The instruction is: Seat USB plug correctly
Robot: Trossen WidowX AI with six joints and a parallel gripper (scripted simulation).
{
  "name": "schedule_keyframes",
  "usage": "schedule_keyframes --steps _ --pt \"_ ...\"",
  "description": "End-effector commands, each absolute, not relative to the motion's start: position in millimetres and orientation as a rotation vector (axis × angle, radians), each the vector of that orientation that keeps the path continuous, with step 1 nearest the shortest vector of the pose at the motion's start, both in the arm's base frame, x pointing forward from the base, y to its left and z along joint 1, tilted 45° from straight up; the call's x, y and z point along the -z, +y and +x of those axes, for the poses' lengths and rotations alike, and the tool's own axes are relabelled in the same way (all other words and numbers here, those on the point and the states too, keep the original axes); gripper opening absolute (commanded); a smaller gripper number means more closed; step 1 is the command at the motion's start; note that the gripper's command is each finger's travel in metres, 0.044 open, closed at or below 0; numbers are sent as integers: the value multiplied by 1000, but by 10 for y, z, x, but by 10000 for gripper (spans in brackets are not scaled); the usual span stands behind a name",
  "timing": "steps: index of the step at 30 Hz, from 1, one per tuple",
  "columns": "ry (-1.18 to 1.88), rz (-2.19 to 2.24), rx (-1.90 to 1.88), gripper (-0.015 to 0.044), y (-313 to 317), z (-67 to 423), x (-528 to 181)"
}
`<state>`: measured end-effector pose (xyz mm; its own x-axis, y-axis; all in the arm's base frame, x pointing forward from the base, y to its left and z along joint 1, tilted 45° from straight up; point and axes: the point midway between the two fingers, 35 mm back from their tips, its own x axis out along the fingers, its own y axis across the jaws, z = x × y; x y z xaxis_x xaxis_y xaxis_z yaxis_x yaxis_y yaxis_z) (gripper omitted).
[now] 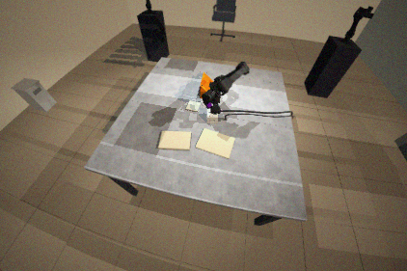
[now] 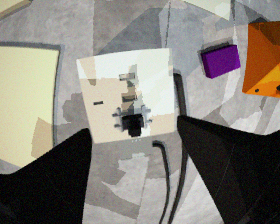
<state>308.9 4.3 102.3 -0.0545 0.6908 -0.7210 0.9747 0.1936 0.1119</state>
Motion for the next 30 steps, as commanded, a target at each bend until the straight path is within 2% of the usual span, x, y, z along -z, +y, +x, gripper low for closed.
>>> schedule_keyframes --steps 1,8,30 --pt "1810 1562 547 177 42 3092 -1026" --pt "1810 1562 547 0 42 3092 -1026" --pt "1810 1562 548 0 27 3092 -1040"
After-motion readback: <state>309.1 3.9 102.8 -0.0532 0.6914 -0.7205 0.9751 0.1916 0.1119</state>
